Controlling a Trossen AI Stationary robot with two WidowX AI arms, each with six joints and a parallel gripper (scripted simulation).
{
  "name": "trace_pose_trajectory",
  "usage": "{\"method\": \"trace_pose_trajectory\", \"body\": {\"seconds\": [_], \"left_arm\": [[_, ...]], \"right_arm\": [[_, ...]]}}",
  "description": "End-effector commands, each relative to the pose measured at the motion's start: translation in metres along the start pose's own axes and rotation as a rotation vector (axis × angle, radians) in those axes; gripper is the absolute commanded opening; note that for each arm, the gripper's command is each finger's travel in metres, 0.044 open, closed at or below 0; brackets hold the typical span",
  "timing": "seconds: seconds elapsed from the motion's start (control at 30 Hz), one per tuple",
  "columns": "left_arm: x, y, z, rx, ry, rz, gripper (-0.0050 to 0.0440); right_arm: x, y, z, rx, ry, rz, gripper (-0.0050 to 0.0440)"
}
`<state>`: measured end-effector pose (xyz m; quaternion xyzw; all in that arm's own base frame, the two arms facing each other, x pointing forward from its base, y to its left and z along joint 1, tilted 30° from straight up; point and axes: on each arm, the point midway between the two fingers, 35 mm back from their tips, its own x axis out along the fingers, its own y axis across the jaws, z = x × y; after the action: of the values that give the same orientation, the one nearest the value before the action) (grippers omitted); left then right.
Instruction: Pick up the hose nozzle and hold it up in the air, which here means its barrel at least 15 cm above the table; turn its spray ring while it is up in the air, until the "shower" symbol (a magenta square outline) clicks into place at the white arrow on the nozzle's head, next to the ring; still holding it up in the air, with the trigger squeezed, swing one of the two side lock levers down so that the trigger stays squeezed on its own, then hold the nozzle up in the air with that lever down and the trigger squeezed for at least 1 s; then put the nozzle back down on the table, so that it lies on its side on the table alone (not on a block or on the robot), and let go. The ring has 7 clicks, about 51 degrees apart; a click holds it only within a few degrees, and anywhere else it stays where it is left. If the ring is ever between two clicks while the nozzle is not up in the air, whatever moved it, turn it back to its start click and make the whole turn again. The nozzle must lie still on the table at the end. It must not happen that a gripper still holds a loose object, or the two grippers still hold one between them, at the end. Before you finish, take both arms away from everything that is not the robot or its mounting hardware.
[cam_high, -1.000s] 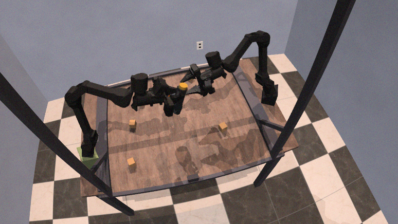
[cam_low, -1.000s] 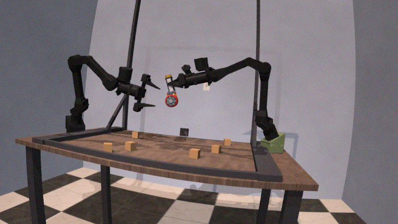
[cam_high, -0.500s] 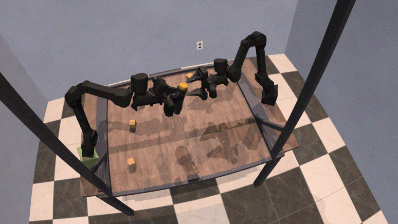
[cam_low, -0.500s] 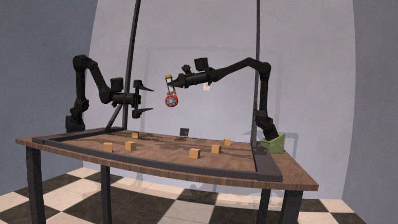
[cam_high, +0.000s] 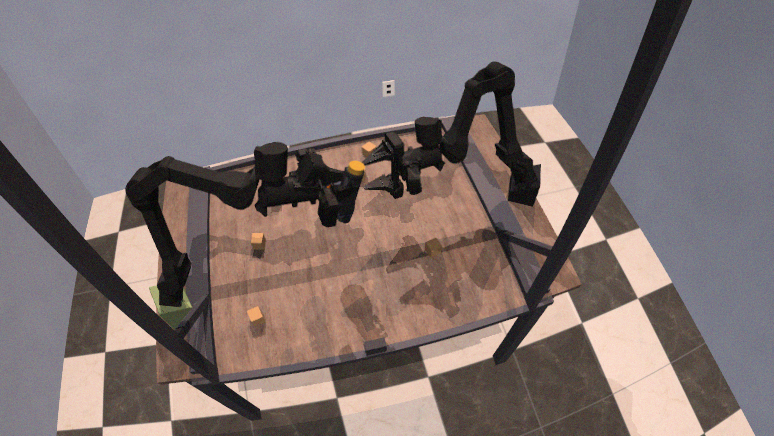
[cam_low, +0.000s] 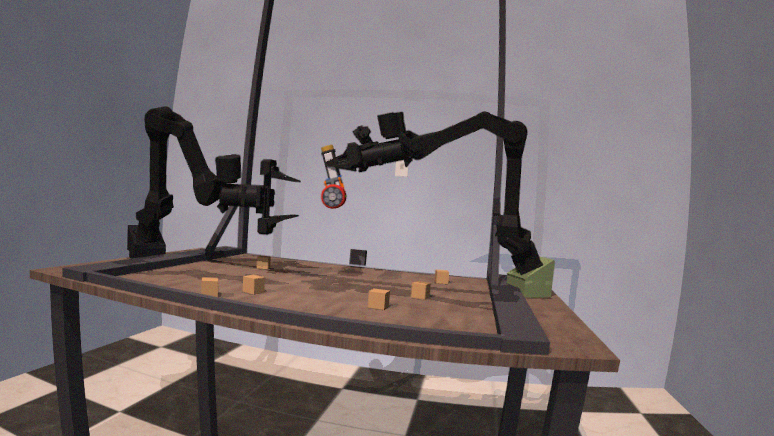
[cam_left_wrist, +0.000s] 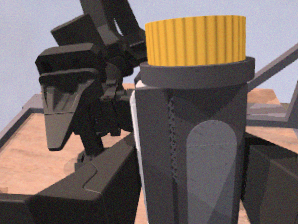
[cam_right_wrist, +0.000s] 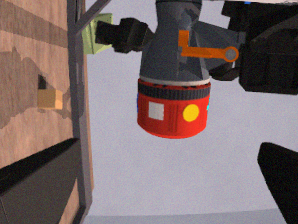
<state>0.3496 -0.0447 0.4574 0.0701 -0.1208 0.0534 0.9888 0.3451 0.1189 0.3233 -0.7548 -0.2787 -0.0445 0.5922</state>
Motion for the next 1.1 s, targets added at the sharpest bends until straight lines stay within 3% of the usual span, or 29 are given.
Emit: {"method": "trace_pose_trajectory", "body": {"seconds": [0.0,1.07], "left_arm": [[-0.006,0.005,0.017,-0.011,-0.043,0.005,0.0170],[-0.006,0.005,0.017,-0.011,-0.043,0.005,0.0170]], "right_arm": [[0.008,-0.009,-0.002,0.000,0.007,-0.022,0.0408],[0.056,-0.014,-0.004,-0.006,0.014,-0.031,0.0408]]}}
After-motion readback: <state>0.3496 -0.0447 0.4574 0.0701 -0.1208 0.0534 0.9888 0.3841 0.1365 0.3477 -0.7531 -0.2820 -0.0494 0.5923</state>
